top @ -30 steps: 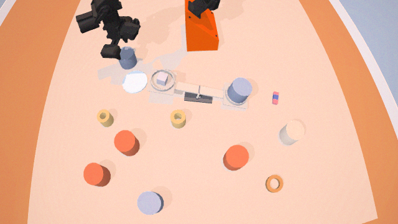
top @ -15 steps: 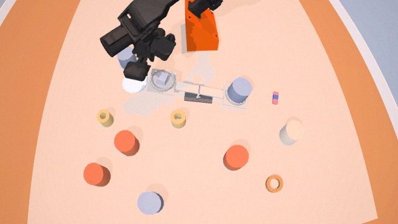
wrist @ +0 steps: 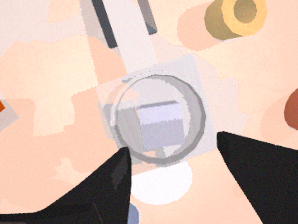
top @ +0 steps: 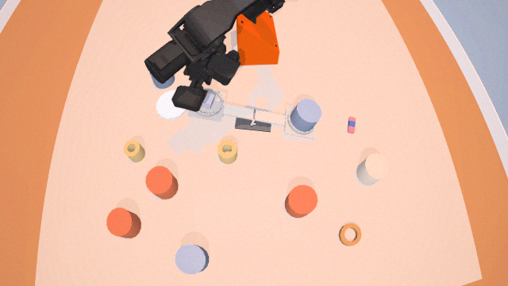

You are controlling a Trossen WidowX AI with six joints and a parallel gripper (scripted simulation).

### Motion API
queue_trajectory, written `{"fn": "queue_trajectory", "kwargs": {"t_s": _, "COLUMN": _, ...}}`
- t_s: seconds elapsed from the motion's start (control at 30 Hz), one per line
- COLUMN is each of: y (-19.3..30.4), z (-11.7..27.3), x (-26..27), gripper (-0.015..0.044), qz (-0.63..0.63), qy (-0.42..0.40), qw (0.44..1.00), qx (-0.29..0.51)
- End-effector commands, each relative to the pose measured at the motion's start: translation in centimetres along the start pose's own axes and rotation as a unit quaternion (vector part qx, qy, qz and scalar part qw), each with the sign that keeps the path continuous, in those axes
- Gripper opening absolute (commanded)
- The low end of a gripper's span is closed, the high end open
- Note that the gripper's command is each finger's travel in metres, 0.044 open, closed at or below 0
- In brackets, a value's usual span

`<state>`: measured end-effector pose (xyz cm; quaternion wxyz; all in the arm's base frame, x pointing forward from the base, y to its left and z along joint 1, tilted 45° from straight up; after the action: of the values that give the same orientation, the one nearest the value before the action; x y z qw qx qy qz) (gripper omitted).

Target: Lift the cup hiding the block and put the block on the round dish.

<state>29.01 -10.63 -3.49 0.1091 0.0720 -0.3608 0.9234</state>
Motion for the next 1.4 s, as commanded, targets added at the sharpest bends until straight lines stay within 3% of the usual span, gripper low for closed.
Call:
{"fn": "queue_trajectory", "kwargs": {"t_s": 0.0, "y": 0.0, "z": -0.7, "x": 0.3, "gripper": 0.026, "qz": -0.005, "qy": -0.004, "qw": 1.0, "qx": -0.004}}
{"fn": "queue_trajectory", "kwargs": {"t_s": 0.87, "y": -0.1, "z": -4.4, "x": 0.3, "gripper": 0.026, "qz": -0.004, "qy": -0.004, "qw": 1.0, "qx": -0.005}}
{"fn": "queue_trajectory", "kwargs": {"t_s": 0.93, "y": -0.1, "z": -4.4, "x": 0.3, "gripper": 0.0208, "qz": -0.004, "qy": -0.004, "qw": 1.0, "qx": -0.005}}
{"fn": "queue_trajectory", "kwargs": {"t_s": 1.37, "y": -0.1, "z": -4.4, "x": 0.3, "gripper": 0.0121, "qz": -0.004, "qy": -0.004, "qw": 1.0, "qx": -0.005}}
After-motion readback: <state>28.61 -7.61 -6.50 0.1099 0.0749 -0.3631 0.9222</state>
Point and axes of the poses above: the point midway between the two fingers, 35 mm back from their tips, its own z axis back along the fingers, its own x axis across the jaws, y = z × x, the point moved 6 cm from there along z, back along the fingers
